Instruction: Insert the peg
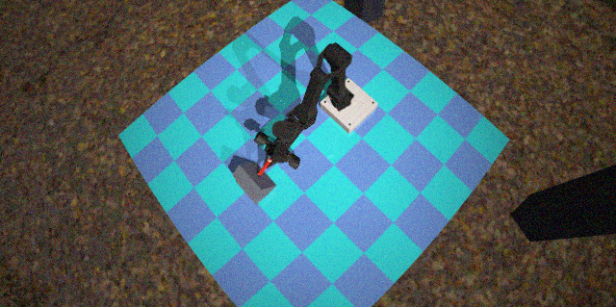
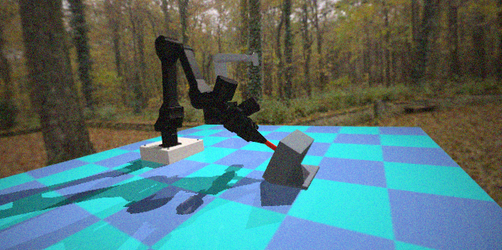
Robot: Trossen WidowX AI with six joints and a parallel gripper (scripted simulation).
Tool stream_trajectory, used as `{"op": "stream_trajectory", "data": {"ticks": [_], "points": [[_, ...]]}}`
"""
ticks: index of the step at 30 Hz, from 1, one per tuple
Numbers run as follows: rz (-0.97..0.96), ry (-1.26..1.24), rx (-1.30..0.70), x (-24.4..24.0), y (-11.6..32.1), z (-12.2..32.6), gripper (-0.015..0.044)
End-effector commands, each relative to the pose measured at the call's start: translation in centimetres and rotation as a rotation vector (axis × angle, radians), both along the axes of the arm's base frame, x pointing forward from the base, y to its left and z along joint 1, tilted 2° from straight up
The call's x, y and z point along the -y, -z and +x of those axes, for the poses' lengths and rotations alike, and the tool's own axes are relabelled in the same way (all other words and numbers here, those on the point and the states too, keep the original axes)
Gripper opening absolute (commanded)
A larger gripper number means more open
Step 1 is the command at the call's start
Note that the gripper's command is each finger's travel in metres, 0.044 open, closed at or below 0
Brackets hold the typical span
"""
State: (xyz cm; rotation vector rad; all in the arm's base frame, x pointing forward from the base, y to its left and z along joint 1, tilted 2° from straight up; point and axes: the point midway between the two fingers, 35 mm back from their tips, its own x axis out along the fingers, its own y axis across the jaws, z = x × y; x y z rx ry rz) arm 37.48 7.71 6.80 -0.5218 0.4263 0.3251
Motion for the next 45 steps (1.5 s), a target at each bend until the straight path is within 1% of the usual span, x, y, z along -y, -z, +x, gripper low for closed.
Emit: {"op": "stream_trajectory", "data": {"ticks": [1,45], "points": [[0.001,-0.001,0.006,-0.1,-0.1,0.3,0.0],[0.001,-0.001,0.007,-0.4,0.8,2.0,0.0]]}}
